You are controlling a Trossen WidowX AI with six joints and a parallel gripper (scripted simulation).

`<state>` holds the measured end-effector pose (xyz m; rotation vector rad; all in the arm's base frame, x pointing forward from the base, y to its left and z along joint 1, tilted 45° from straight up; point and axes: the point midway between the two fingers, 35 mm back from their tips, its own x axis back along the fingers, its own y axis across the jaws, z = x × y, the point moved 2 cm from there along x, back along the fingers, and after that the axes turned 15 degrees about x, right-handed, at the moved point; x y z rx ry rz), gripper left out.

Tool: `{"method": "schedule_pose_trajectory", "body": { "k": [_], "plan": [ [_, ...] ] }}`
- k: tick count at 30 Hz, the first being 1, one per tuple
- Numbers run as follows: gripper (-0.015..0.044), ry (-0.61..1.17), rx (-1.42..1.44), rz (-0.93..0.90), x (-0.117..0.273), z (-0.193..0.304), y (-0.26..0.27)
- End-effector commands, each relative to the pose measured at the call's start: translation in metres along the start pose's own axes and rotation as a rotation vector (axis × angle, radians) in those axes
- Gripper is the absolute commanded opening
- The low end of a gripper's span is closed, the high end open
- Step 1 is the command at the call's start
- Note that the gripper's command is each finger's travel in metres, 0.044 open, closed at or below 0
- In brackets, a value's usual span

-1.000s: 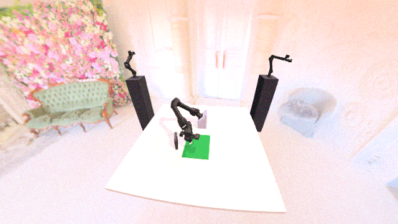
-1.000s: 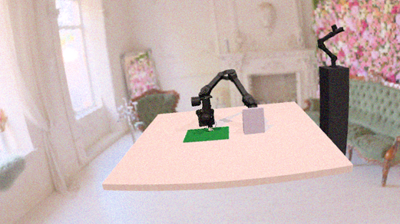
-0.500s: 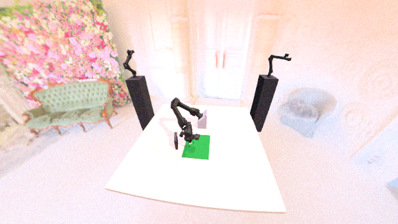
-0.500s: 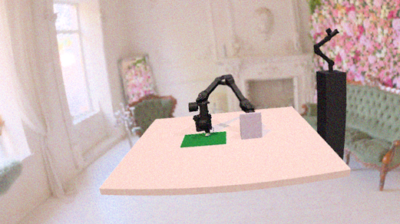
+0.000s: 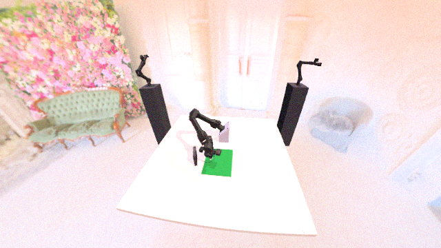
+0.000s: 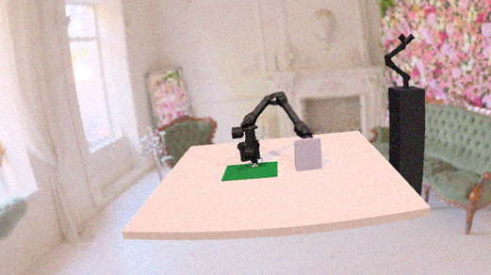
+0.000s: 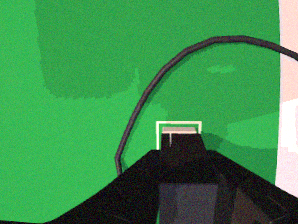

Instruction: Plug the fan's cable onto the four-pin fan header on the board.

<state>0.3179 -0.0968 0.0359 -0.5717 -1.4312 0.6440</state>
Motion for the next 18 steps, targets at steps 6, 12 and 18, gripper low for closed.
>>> {"method": "schedule_pose_trajectory", "body": {
  "k": [6,12,18],
  "plan": [
    [0.0053,0.000,-0.001,0.001,-0.003,0.000,0.000],
    [0.0210,0.000,-0.001,0.001,-0.003,0.000,0.000],
    [0.0260,0.000,0.000,-0.001,0.009,-0.001,0.000]
  ]
}}
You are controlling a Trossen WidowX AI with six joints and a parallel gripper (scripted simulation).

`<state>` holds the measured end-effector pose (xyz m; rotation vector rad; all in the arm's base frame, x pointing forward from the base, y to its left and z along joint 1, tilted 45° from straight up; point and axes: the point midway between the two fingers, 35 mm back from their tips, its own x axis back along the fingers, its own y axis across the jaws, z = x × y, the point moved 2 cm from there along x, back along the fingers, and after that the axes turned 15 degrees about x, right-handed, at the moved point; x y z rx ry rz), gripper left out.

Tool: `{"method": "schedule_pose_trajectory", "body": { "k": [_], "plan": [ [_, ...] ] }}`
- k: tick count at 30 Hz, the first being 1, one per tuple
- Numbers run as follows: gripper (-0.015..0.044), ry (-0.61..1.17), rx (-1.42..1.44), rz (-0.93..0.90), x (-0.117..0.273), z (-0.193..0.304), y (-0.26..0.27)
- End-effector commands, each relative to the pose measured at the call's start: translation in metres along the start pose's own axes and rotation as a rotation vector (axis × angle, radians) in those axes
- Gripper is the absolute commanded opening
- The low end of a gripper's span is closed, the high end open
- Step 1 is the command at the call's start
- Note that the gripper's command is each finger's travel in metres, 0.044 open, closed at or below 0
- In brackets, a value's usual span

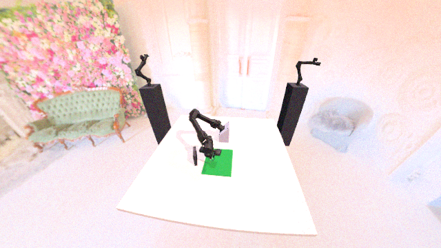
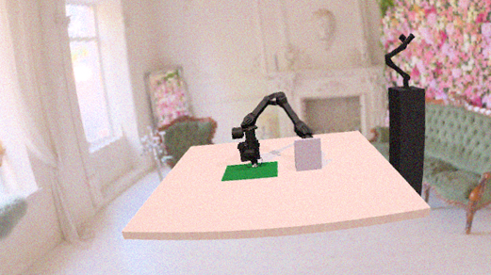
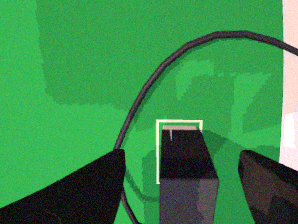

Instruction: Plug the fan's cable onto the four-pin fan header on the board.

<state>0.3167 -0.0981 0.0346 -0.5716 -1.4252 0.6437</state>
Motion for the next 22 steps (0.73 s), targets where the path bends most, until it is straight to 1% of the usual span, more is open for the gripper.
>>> {"method": "schedule_pose_trajectory", "body": {
  "k": [1,3,4,9,11,19,22],
  "plan": [
    [0.0260,-0.005,-0.001,-0.002,0.026,-0.002,0.000],
    [0.0260,-0.004,0.001,-0.001,0.051,-0.001,0.000],
    [0.0260,-0.004,0.001,-0.001,0.054,-0.001,0.000],
    [0.0260,-0.004,0.001,-0.001,0.054,-0.001,0.000],
    [0.0260,-0.004,0.001,-0.001,0.055,0.006,0.001],
    [0.0260,0.000,0.005,-0.002,0.056,0.100,0.014],
    [0.0260,0.001,0.005,-0.002,0.053,0.118,0.017]
  ]
}}
